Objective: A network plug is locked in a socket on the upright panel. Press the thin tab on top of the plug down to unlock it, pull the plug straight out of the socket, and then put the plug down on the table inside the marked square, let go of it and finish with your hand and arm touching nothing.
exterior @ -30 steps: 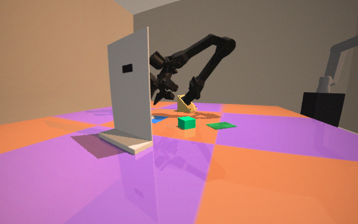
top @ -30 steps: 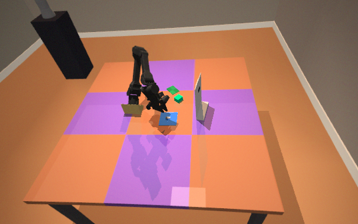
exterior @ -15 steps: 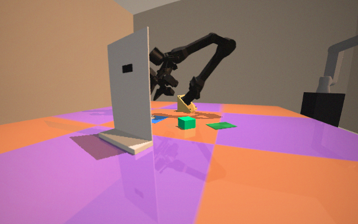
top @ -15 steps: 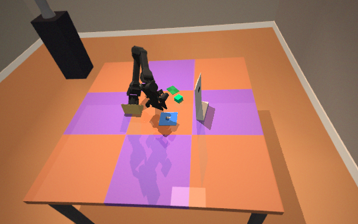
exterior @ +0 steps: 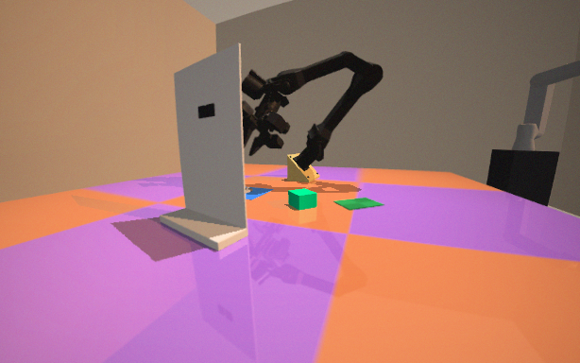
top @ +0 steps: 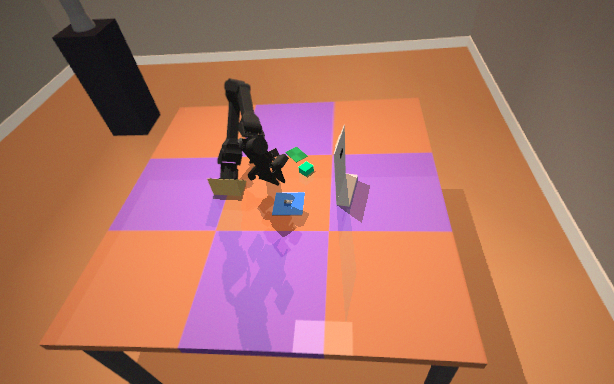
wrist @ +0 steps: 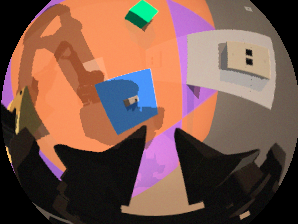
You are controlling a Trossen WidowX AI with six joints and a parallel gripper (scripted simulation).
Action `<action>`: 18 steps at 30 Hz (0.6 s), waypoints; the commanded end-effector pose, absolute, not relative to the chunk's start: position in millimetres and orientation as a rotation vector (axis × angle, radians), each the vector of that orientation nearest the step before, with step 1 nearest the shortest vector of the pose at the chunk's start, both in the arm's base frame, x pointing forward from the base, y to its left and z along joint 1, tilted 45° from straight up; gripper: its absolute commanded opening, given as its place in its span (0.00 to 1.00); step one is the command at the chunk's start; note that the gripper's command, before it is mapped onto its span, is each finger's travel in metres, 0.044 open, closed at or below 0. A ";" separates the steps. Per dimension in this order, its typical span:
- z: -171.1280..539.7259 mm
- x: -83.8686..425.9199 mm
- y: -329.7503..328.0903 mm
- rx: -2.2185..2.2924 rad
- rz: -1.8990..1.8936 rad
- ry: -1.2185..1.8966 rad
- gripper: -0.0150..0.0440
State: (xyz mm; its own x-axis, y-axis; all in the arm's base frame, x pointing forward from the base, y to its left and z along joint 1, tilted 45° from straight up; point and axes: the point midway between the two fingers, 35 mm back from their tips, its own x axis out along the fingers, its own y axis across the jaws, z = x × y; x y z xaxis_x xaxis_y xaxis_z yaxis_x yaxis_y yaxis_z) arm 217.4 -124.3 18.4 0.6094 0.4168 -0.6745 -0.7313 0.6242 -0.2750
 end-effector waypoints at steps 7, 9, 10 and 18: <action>25.4 215.8 -129.9 -0.576 0.707 0.603 0.52; 28.7 216.1 -134.0 -0.576 0.706 0.603 0.52; 30.5 216.2 -136.2 -0.576 0.706 0.603 0.52; 45.5 216.3 -153.6 -0.578 0.706 0.604 0.52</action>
State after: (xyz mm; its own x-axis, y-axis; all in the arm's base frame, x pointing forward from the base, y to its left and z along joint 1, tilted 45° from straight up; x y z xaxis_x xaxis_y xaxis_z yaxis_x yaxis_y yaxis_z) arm 216.7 -145.5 39.4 0.6116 0.4170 -0.6723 -0.7297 0.6257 -0.2758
